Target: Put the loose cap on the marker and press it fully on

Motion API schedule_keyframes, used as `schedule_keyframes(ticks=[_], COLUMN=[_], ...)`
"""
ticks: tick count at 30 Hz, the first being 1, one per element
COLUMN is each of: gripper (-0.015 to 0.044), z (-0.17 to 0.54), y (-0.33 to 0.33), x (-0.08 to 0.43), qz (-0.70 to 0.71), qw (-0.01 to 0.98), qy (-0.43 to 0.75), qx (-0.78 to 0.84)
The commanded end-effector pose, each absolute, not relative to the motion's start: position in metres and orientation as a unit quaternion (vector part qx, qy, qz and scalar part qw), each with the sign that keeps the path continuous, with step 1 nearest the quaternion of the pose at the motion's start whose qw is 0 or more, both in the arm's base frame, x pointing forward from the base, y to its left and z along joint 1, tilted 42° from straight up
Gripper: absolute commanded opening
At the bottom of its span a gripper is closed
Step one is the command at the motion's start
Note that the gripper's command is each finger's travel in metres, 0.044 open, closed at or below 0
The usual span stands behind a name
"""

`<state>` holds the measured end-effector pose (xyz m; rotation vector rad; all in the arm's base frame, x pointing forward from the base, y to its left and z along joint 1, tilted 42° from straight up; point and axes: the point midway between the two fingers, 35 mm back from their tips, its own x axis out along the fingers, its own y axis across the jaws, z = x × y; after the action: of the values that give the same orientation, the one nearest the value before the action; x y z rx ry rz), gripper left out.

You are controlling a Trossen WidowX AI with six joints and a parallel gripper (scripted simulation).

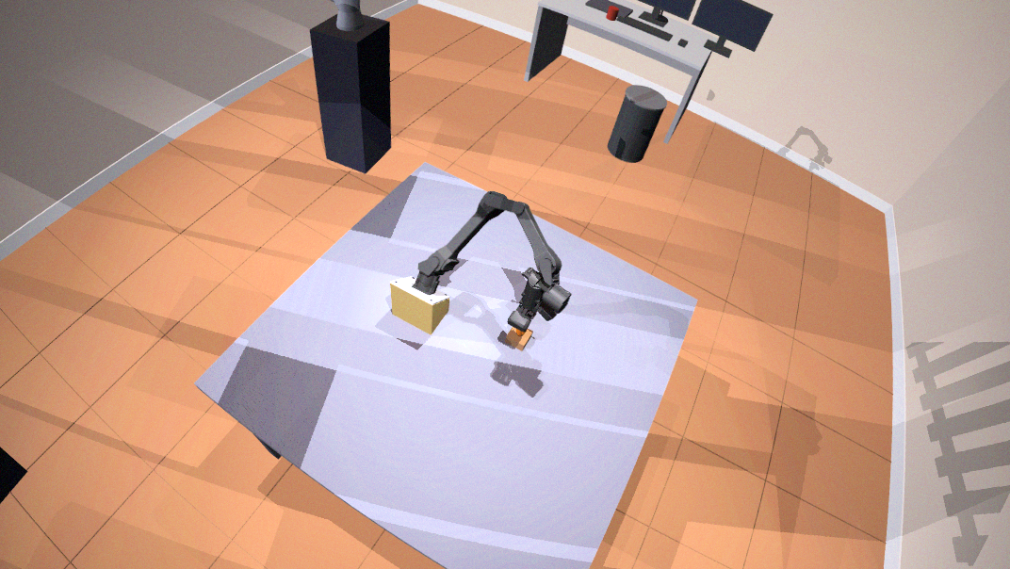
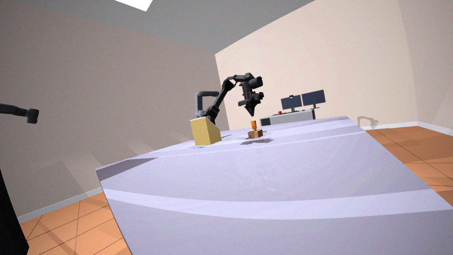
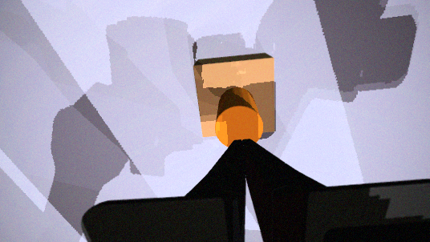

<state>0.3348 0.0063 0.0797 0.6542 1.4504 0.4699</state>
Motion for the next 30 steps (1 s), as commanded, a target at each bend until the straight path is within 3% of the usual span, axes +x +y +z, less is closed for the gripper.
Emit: schedule_keyframes(ticks=[1, 30], gripper=[0.0000, 0.0000], z=[0.074, 0.064], y=[0.012, 0.019], x=[0.334, 0.338], qz=[0.209, 0.207], qw=[0.673, 0.677], qy=[0.648, 0.645], qx=[0.291, 0.289])
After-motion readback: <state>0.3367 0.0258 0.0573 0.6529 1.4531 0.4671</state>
